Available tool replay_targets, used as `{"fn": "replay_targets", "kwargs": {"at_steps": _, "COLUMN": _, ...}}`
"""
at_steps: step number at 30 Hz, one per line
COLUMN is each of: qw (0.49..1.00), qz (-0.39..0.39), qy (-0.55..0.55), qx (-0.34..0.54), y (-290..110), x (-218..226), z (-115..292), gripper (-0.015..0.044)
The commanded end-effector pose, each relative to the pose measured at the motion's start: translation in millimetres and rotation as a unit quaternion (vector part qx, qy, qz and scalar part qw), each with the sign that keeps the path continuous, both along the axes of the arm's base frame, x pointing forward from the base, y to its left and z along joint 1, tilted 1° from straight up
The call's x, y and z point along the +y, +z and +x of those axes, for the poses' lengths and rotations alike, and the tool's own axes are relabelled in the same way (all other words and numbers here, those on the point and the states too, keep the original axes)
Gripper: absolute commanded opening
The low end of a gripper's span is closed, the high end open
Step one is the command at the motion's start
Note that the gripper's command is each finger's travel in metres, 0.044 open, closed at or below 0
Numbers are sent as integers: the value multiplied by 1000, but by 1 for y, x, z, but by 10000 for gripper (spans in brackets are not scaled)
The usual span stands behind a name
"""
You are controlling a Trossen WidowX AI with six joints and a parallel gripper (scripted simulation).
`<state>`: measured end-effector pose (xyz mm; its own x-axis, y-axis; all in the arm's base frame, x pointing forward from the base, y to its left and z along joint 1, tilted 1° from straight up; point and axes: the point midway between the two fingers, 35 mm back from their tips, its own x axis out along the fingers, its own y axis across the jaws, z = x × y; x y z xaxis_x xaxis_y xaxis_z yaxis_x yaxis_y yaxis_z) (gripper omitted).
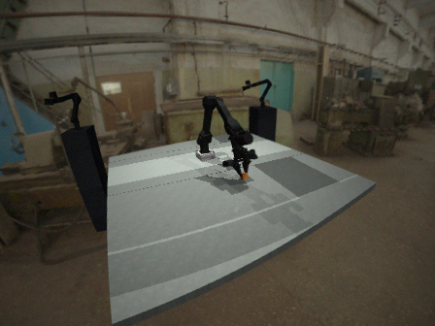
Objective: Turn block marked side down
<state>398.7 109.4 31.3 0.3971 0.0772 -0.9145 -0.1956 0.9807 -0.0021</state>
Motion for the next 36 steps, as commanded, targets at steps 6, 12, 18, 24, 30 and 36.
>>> {"fn": "replay_targets", "kwargs": {"at_steps": 6, "qw": 998, "qz": 10, "qy": -2, "qx": -62, "y": 1, "x": -3, "z": -7, "gripper": 0}}
{"fn": "replay_targets", "kwargs": {"at_steps": 12, "qw": 997, "qz": 13, "qy": -1, "qx": -78, "y": -2, "x": -2, "z": -5, "gripper": 0}}
{"fn": "replay_targets", "kwargs": {"at_steps": 18, "qw": 992, "qz": 22, "qy": 0, "qx": -124, "y": -15, "x": 0, "z": 1, "gripper": 0}}
{"fn": "replay_targets", "kwargs": {"at_steps": 24, "qw": 985, "qz": 31, "qy": 0, "qx": -170, "y": -24, "x": 1, "z": 4, "gripper": 0}}
{"fn": "replay_targets", "kwargs": {"at_steps": 30, "qw": 976, "qz": 40, "qy": 1, "qx": -215, "y": -30, "x": 1, "z": 4, "gripper": 0}}
{"fn": "replay_targets", "kwargs": {"at_steps": 36, "qw": 964, "qz": 49, "qy": 0, "qx": -260, "y": -32, "x": 0, "z": 0, "gripper": 0}}
